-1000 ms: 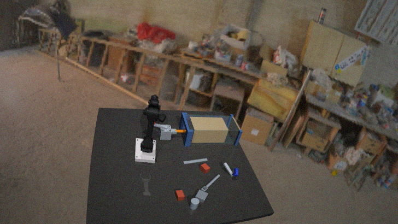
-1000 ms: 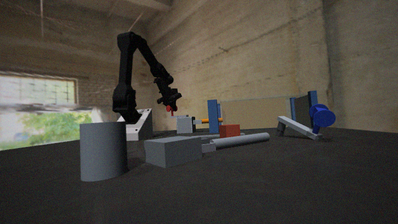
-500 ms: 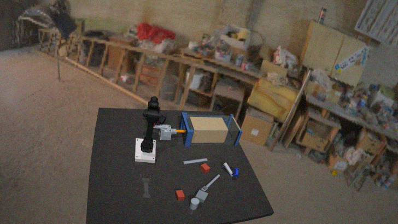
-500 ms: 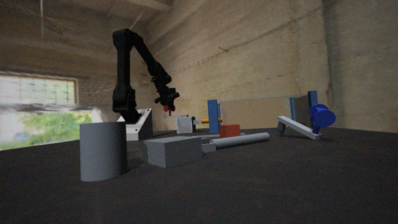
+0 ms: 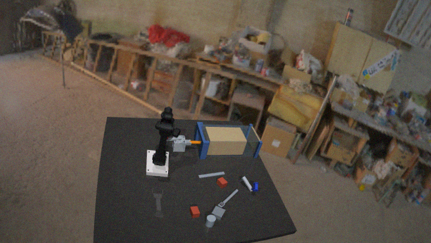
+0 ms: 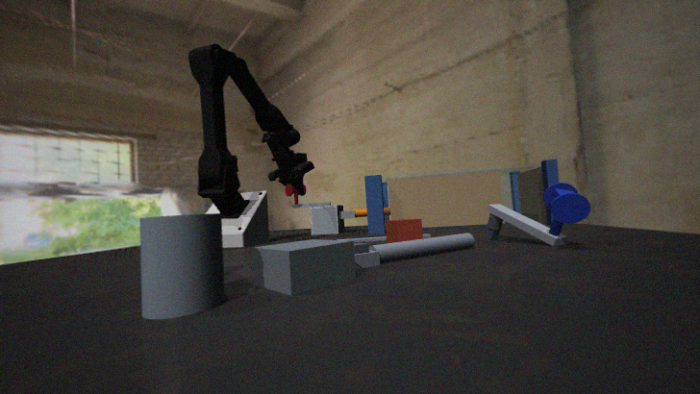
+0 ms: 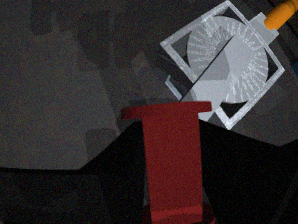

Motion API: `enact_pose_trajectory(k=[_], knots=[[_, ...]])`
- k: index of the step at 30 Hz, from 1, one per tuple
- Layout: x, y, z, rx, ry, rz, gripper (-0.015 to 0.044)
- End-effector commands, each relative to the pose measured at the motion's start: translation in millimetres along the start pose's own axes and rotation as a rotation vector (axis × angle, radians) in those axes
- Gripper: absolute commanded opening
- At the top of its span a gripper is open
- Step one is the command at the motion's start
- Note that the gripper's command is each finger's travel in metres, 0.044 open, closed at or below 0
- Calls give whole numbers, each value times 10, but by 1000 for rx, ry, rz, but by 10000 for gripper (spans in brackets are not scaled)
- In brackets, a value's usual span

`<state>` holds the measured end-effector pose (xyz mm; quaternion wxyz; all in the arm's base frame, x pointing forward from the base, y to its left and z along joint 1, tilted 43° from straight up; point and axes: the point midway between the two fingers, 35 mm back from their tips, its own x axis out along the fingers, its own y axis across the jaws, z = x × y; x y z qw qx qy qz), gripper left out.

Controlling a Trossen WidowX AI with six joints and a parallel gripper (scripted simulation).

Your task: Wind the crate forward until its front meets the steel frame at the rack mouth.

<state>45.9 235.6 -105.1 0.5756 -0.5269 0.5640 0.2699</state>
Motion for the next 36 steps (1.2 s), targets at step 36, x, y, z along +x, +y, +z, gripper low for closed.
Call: enact_pose_trajectory(k=[36], knots=[[-108,-629,-288,-4,29,-28,0]])
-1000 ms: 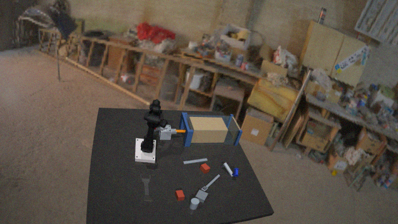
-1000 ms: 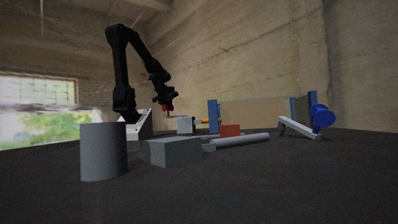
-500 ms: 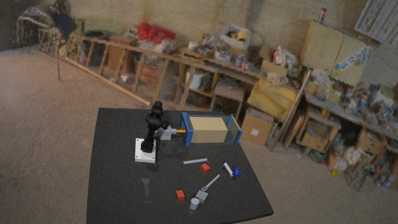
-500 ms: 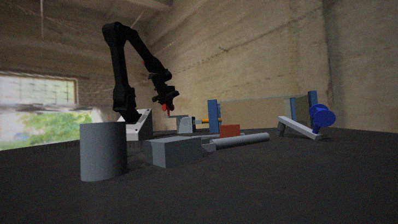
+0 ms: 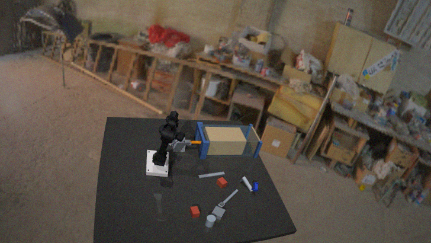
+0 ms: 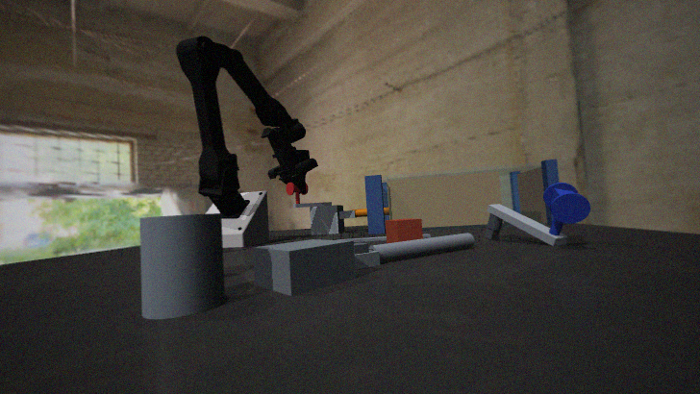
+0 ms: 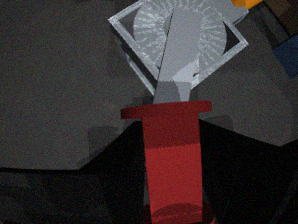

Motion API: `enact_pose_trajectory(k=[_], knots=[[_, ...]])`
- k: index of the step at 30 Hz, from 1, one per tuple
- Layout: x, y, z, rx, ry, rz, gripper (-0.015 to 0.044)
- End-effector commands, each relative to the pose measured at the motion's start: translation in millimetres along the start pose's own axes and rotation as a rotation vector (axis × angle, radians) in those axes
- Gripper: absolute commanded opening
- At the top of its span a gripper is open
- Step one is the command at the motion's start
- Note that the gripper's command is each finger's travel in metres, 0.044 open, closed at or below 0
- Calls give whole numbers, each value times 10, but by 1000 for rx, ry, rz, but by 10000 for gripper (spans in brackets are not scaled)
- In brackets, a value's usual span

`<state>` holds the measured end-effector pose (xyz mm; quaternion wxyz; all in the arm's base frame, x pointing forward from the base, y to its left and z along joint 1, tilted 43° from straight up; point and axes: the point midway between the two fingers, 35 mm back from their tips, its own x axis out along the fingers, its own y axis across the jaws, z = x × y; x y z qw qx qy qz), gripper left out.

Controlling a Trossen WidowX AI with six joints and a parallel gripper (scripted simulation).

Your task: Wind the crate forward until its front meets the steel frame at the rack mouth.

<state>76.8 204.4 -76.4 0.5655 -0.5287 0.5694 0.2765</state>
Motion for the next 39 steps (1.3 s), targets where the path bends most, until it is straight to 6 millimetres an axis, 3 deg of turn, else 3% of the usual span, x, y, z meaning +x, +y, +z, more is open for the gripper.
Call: enact_pose_trajectory(k=[1,39], knots=[[2,-180,-66,13,17,-45,0],[28,-719,27,14,18,-49,0]])
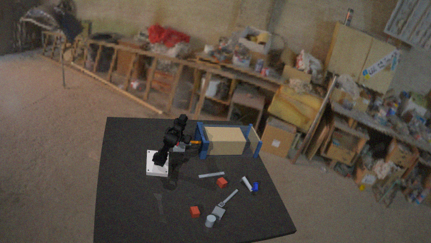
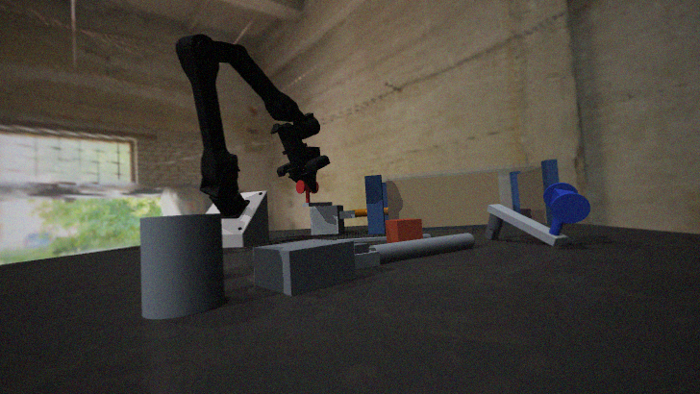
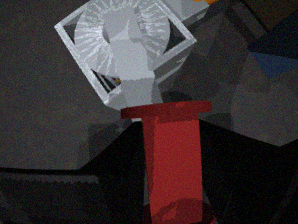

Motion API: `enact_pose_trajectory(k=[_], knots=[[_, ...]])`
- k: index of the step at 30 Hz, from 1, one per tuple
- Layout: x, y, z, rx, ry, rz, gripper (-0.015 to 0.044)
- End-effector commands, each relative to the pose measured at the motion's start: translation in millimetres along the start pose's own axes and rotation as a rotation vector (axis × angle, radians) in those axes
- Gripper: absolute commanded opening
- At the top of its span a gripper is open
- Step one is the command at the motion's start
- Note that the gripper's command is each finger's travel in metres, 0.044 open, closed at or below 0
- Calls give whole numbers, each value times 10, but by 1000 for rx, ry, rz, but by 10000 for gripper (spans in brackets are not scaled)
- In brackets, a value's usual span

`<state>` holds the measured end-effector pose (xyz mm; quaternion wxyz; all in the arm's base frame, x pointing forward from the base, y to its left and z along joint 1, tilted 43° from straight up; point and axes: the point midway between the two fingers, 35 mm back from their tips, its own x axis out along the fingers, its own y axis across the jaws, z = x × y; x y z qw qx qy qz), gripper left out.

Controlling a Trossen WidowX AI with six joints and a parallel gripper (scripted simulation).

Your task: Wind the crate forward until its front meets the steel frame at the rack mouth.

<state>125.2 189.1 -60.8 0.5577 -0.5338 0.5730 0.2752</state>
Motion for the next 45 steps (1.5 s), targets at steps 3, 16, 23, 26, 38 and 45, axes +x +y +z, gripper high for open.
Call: enact_pose_trajectory(k=[3,16,23,26,38,45], knots=[[39,-230,47,25,1,-50,0],[76,-386,138,26,0,-51,0],[102,-465,200,26,0,-52,0],[112,-494,225,26,0,-52,0],[164,-604,347,27,-1,-53,0],[198,-658,428,27,-1,-54,0]])
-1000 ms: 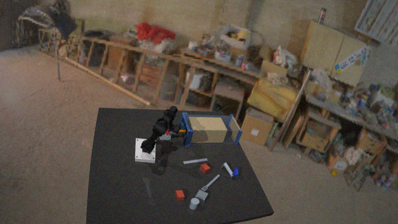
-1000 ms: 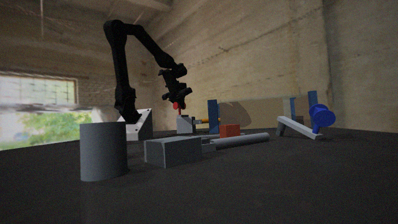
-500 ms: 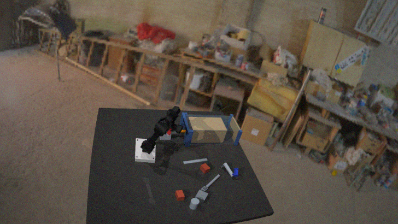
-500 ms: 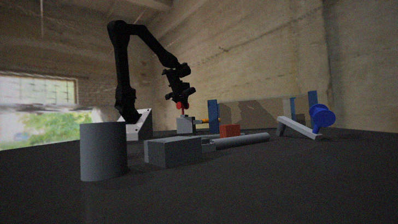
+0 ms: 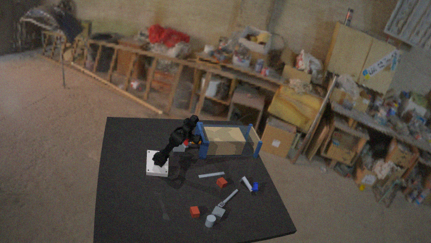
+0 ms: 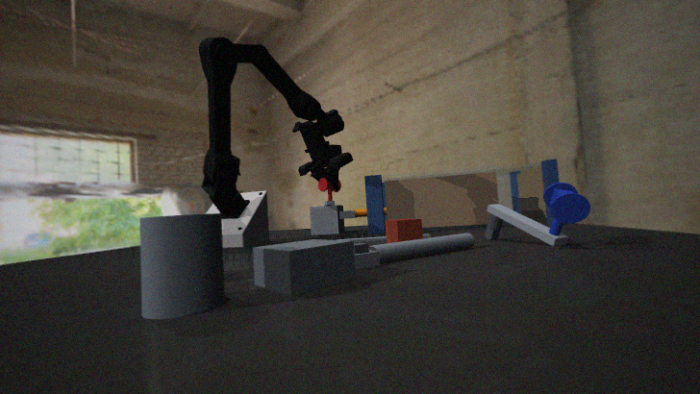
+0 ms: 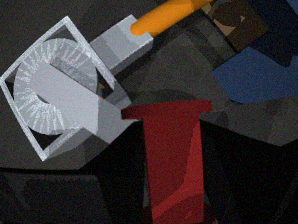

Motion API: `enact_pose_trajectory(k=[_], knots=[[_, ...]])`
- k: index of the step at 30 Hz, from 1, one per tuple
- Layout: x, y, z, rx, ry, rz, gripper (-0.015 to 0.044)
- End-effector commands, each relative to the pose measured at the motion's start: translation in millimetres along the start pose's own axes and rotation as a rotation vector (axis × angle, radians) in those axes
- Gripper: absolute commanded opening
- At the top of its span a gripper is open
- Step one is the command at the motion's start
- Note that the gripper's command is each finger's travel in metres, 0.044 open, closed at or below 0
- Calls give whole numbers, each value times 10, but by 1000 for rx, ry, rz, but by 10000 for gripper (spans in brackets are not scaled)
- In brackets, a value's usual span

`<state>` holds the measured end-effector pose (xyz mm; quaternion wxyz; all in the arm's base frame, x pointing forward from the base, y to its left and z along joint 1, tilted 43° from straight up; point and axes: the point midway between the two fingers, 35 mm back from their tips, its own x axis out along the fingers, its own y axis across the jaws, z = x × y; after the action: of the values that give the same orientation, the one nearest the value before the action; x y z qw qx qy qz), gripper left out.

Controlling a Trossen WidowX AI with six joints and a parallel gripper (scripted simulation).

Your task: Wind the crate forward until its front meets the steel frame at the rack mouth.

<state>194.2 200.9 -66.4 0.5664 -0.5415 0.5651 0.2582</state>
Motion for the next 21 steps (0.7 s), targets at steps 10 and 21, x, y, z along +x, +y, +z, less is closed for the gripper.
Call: enact_pose_trajectory(k=[10,21], knots=[[105,-125,191,12,-6,-13,0],[165,-164,326,12,-7,-13,0]])
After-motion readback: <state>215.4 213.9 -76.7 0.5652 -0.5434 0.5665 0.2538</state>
